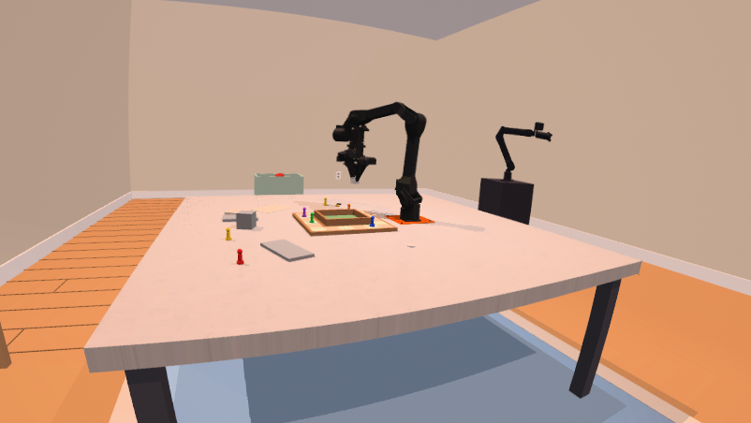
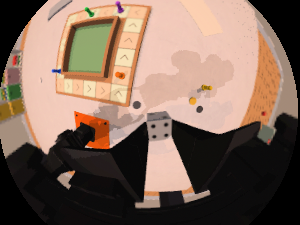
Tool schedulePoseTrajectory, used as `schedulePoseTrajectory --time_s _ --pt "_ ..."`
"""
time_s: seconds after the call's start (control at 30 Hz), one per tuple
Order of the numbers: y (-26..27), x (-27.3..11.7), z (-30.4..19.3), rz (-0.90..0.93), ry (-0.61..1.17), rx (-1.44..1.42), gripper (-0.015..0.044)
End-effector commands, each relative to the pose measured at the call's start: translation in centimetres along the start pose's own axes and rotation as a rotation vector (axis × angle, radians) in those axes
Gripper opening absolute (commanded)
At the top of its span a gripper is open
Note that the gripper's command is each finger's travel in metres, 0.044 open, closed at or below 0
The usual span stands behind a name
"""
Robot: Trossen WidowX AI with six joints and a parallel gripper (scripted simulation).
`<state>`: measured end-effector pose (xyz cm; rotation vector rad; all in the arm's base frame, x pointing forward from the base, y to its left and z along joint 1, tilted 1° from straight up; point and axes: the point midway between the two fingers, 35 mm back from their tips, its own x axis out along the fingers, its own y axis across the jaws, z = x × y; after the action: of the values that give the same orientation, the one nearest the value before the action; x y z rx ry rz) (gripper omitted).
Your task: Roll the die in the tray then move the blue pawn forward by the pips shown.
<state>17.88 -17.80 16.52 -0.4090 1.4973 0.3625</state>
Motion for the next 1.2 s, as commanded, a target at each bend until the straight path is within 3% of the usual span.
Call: schedulePoseTrajectory --time_s 0.0,1.17 --pt "0.1 -0.9 -0.1 -0.003 0.002 -0.006 0.0" --pt "7.0 1.6 12.4 0.002 -0.008 0.178 0.0"
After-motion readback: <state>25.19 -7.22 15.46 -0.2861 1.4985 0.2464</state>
